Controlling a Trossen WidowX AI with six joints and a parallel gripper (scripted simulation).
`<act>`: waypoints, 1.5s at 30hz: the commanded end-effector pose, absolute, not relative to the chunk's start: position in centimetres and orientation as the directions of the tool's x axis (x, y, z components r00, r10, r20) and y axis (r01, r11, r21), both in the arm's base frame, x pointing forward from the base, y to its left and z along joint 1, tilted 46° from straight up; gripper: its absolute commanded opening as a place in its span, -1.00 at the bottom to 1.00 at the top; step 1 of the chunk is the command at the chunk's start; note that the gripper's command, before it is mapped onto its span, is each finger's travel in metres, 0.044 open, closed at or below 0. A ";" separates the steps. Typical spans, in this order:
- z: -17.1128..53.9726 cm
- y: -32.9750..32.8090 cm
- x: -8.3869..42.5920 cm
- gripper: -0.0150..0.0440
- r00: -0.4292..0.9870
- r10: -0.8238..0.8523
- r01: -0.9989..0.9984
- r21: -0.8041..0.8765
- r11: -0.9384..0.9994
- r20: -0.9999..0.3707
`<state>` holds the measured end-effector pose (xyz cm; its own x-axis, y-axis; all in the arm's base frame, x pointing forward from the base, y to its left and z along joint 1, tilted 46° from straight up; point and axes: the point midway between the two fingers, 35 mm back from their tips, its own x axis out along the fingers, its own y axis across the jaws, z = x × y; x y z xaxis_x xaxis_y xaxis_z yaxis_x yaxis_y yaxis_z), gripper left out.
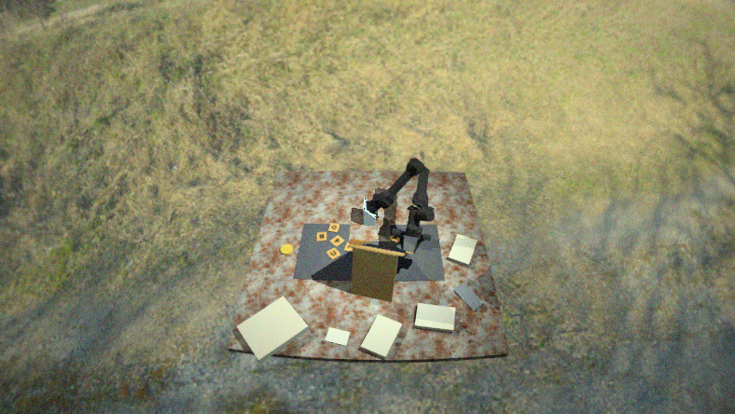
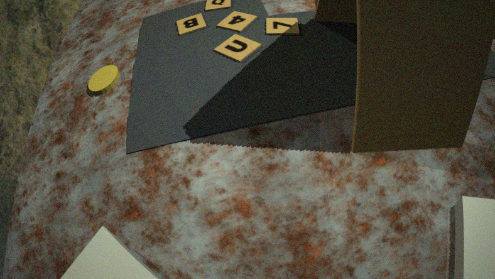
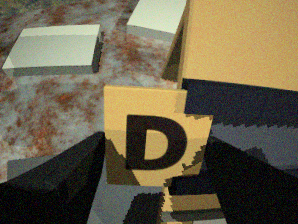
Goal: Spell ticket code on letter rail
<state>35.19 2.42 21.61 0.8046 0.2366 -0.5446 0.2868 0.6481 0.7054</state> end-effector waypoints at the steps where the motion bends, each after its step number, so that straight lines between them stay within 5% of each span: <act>1: 21.4 2.3 35.1 -0.49 0.804 0.238 0.285 0.704 0.650 -0.545; 45: 19.8 0.8 34.5 -0.49 0.803 0.237 0.286 0.703 0.651 -0.547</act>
<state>34.57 0.93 19.99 0.8036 0.2360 -0.5464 0.2880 0.6491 0.7041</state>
